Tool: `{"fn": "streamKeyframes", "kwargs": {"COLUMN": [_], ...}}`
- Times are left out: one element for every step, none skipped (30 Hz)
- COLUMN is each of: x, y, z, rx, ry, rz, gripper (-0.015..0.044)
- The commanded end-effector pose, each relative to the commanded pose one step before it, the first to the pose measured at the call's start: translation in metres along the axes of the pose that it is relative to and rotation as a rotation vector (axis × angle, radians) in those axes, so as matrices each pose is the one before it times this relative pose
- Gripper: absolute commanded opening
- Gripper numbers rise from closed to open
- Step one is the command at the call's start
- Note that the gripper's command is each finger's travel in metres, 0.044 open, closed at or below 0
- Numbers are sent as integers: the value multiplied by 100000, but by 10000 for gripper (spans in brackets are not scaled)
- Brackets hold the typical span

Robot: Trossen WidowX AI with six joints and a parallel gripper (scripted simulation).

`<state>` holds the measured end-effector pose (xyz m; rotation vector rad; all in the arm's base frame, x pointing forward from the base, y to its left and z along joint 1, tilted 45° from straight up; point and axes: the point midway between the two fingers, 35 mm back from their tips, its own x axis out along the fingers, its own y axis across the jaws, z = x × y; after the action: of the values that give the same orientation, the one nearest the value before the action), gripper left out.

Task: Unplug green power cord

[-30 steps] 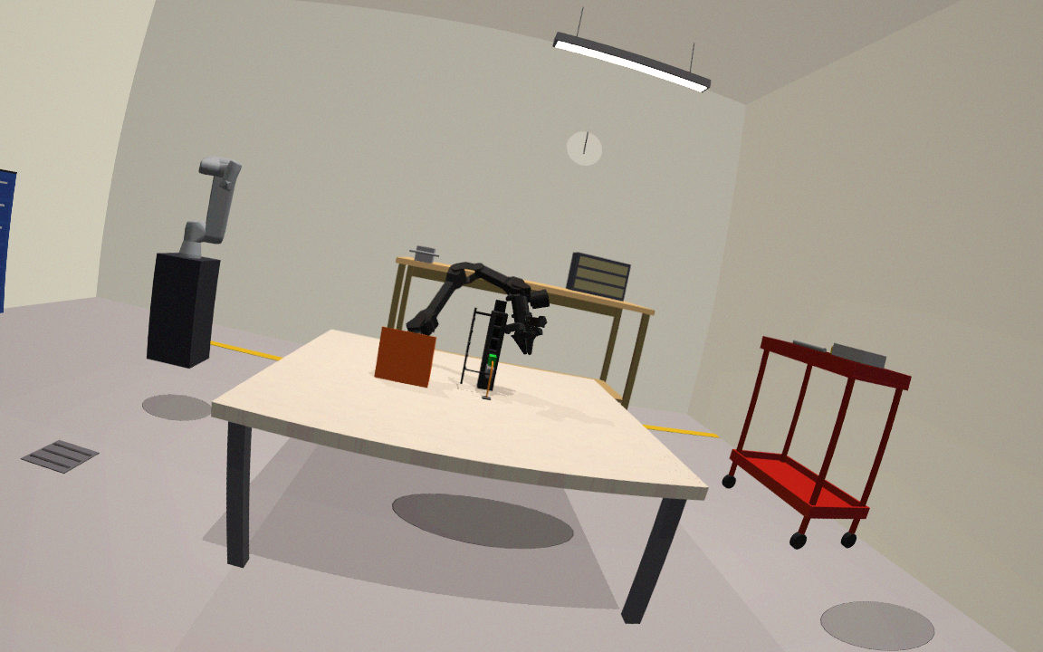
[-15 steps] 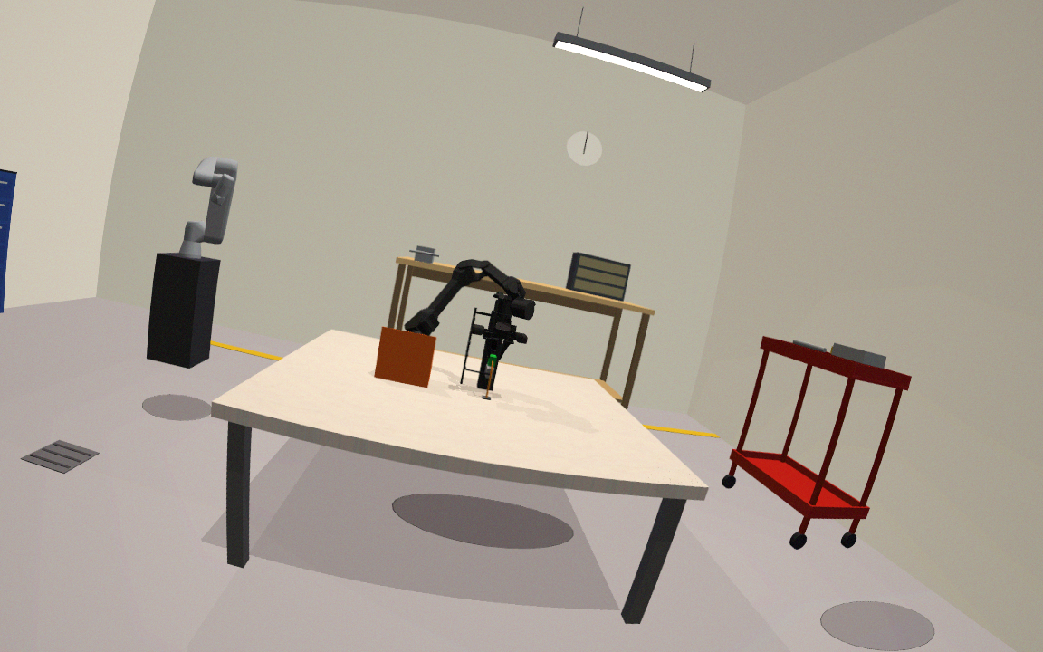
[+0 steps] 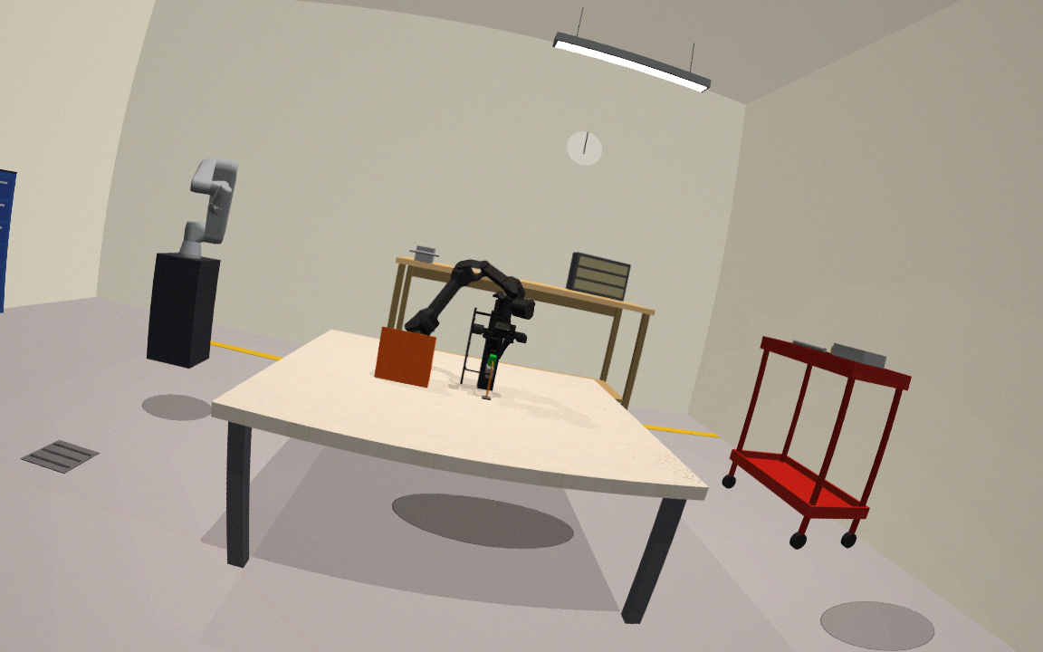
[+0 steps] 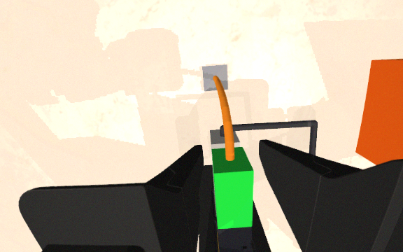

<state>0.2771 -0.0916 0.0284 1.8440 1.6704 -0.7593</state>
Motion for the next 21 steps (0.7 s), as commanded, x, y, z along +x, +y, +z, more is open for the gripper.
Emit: {"fn": "streamKeyframes", "kwargs": {"x": [-37,1,1,2,2,2,3,3,3,4,4,4,4,2,1,24,49,67,87,109,134], "y": [-44,-2,-3,-4,-5,-6,-7,-8,-8,-9,-10,-11,-10,-6,-2,1,1,1,1,1,1], "z": [-715,-165,-165,-164,-164,-164,-164,-164,-164,-164,-164,-163,-133,-81,-27,0,0,0,0,0,-1], "rx": [709,2,2,2,1,1,1,1,1,0,0,0,0,0,0,0,-1,-1,-1,-1,-2], "ry": [378,10,11,12,13,14,14,15,16,17,18,18,16,10,3,0,1,1,2,3,4], "rz": [163,-2,-2,-2,-3,-3,-3,-3,-3,-4,-4,-4,-3,-2,-1,0,1,1,2,2,2], "gripper": [160,160,160,160,160,160,160,160,160,160,160,160,160,160,160,160,160,160,160,160,160]}}
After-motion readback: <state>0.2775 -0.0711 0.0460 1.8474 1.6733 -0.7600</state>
